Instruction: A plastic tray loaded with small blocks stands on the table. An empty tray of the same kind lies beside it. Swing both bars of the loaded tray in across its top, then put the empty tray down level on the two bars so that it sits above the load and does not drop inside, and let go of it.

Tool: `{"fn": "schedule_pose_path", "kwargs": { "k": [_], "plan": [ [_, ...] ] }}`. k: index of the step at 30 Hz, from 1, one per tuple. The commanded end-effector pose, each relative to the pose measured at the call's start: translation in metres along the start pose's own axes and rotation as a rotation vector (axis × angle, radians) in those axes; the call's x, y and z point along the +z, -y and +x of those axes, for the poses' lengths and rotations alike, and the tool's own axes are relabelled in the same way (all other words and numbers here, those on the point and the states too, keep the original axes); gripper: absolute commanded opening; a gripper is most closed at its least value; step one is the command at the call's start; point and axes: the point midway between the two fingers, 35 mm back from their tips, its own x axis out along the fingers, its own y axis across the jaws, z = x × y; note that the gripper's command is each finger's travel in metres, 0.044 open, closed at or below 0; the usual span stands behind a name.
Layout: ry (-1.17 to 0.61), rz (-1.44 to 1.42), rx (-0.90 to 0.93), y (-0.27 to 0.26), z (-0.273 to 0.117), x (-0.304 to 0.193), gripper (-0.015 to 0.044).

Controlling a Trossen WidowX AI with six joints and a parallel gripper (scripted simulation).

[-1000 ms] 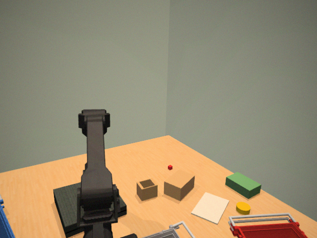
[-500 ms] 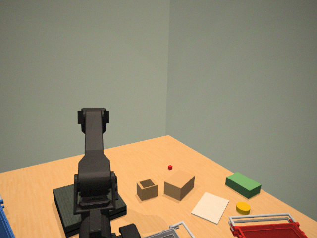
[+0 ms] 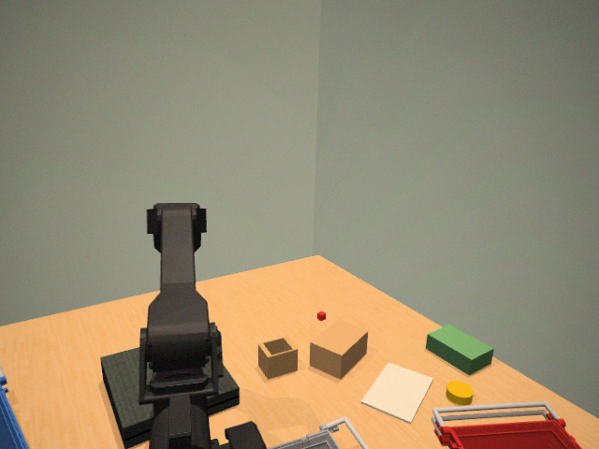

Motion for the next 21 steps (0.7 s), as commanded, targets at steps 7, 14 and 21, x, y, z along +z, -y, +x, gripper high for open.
{"fn": "schedule_pose_path", "kwargs": {
  "k": [7, 14, 21],
  "plan": [
    [-0.001, 0.0, 0.0, 0.0, -0.005, 0.001, 0.0082],
    [0.0, 0.0, 0.0, 0.0, -0.074, -0.001, 0.0082],
    [-0.015, 0.001, 0.002, -0.072, -0.043, 0.02, 0.0082]
  ]
}}
